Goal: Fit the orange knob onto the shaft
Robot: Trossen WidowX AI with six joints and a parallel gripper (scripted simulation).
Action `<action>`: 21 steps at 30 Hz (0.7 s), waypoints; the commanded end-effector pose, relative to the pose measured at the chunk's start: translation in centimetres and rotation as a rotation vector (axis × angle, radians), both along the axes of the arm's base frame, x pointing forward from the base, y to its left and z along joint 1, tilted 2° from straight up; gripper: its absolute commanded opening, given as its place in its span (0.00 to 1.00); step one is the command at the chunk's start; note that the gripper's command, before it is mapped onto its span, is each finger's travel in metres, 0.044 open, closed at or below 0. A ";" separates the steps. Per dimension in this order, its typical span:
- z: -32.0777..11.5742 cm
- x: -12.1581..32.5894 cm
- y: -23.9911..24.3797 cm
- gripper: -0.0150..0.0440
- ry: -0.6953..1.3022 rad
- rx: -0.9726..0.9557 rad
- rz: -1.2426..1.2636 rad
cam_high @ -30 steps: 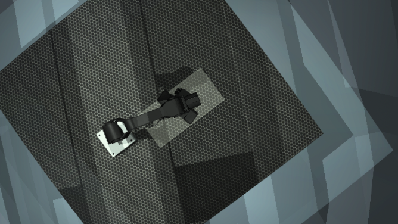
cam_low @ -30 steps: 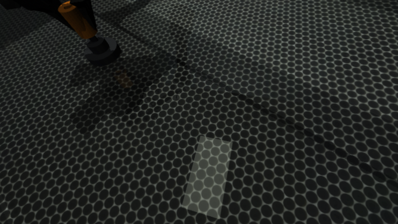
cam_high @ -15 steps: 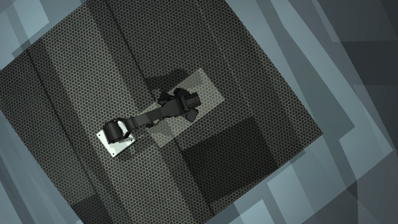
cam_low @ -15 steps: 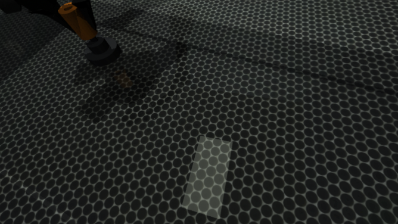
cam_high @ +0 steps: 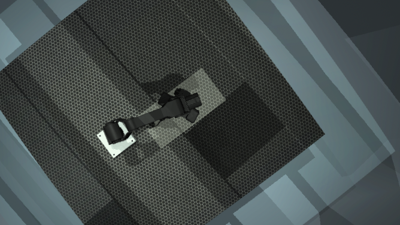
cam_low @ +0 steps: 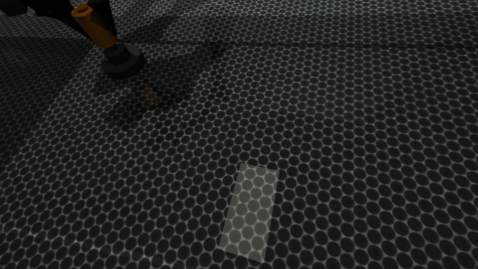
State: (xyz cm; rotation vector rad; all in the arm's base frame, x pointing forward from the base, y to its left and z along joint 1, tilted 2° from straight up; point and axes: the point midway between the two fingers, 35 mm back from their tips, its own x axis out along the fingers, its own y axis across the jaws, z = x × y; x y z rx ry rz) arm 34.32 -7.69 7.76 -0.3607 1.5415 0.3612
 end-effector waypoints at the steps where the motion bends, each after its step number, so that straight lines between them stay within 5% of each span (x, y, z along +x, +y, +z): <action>1: -0.1 0.1 -0.1 0.25 -0.001 -0.006 0.007; 21: 0.1 0.0 -0.1 0.25 0.000 -0.006 0.216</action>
